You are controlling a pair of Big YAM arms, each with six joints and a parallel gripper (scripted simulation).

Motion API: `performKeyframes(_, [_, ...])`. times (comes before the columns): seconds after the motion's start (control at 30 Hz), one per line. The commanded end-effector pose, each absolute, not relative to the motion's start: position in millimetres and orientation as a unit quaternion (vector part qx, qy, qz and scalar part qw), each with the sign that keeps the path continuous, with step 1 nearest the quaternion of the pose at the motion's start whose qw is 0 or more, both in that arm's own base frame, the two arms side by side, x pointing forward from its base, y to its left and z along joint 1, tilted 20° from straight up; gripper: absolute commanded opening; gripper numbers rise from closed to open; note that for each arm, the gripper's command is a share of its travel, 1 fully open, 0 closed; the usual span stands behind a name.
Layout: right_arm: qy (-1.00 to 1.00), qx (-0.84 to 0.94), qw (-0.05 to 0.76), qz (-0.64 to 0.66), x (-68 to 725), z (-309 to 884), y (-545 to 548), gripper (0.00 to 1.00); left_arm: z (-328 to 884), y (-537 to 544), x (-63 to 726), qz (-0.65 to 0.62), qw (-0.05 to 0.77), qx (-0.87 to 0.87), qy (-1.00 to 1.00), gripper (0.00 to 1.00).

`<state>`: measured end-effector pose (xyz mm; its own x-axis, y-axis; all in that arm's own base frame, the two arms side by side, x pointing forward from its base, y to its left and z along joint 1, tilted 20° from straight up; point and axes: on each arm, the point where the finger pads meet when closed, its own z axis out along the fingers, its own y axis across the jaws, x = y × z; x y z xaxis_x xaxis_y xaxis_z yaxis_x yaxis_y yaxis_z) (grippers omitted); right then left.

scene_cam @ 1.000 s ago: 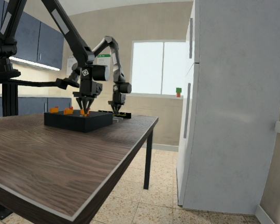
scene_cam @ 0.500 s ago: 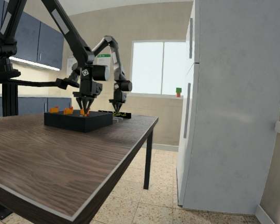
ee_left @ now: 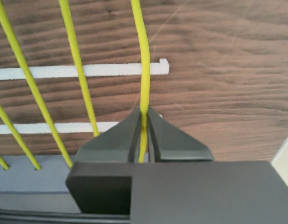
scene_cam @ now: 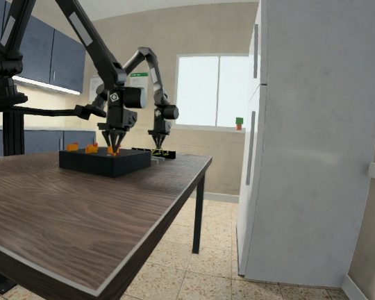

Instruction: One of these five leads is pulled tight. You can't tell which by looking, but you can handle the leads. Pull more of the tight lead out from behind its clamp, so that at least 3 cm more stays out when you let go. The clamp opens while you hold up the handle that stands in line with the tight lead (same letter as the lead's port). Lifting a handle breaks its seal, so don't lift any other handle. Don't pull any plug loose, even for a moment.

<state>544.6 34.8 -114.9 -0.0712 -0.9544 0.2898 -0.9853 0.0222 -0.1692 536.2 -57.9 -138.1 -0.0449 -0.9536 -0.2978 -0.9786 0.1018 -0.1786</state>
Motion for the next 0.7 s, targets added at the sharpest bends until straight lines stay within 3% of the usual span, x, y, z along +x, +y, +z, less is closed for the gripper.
performKeyframes(0.0, [-0.711,0.682,0.036,0.169,542,-47,56,0.05,-119,-26,538,0.045,0.182,-0.68,0.709,0.0])
performKeyframes(0.67, [-0.711,0.682,0.036,0.169,542,-47,56,0.05,-113,-22,526,0.048,0.167,-0.672,0.72,0.0])
